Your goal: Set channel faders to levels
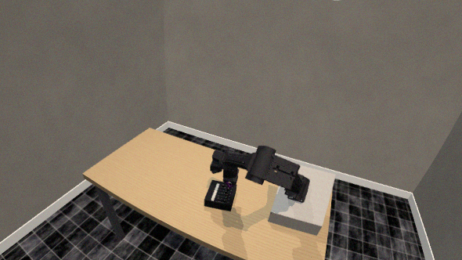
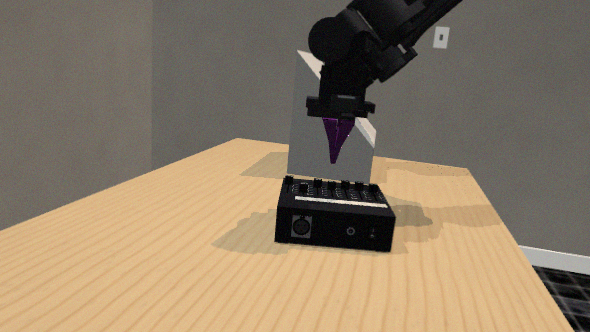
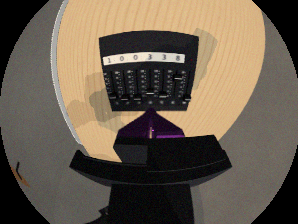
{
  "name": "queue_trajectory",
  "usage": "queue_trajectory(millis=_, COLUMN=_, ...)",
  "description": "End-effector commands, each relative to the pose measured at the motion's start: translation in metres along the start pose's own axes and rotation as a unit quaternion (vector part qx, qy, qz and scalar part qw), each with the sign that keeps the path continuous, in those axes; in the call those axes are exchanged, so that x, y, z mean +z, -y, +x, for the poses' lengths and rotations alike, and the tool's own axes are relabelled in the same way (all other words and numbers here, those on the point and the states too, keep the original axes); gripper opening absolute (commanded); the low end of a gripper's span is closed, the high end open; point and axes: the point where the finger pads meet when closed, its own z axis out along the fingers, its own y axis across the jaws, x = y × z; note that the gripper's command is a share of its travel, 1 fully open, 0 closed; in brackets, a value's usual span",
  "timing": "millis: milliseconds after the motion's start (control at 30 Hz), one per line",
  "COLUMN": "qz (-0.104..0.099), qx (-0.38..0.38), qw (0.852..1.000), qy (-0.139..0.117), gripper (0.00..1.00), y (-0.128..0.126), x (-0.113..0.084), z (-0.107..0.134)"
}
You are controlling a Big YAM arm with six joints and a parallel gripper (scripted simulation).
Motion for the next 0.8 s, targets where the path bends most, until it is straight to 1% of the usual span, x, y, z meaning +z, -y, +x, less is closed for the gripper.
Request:
queue_trajectory(millis=0, qz=-0.002, qx=-0.004, qw=1.000, qy=-0.003, gripper=0.00, y=-0.002, x=0.009, z=-0.003)
queue_trajectory(millis=167, qz=-0.003, qx=-0.001, qw=1.000, qy=-0.006, gripper=0.00, y=-0.002, x=0.013, z=0.000)
queue_trajectory(millis=267, qz=-0.002, qx=-0.003, qw=1.000, qy=-0.004, gripper=0.00, y=-0.002, x=0.014, z=-0.003)
queue_trajectory(millis=367, qz=-0.003, qx=-0.001, qw=1.000, qy=-0.006, gripper=0.00, y=-0.002, x=0.017, z=0.001)
queue_trajectory(millis=467, qz=-0.002, qx=-0.004, qw=1.000, qy=-0.003, gripper=0.00, y=-0.002, x=0.018, z=-0.003)
queue_trajectory(millis=567, qz=-0.003, qx=-0.002, qw=1.000, qy=-0.005, gripper=0.00, y=-0.002, x=0.020, z=0.000)
queue_trajectory(millis=667, qz=-0.002, qx=-0.004, qw=1.000, qy=-0.003, gripper=0.00, y=-0.002, x=0.020, z=-0.004)
queue_trajectory(millis=767, qz=-0.002, qx=-0.003, qw=1.000, qy=-0.004, gripper=0.00, y=-0.002, x=0.022, z=-0.001)
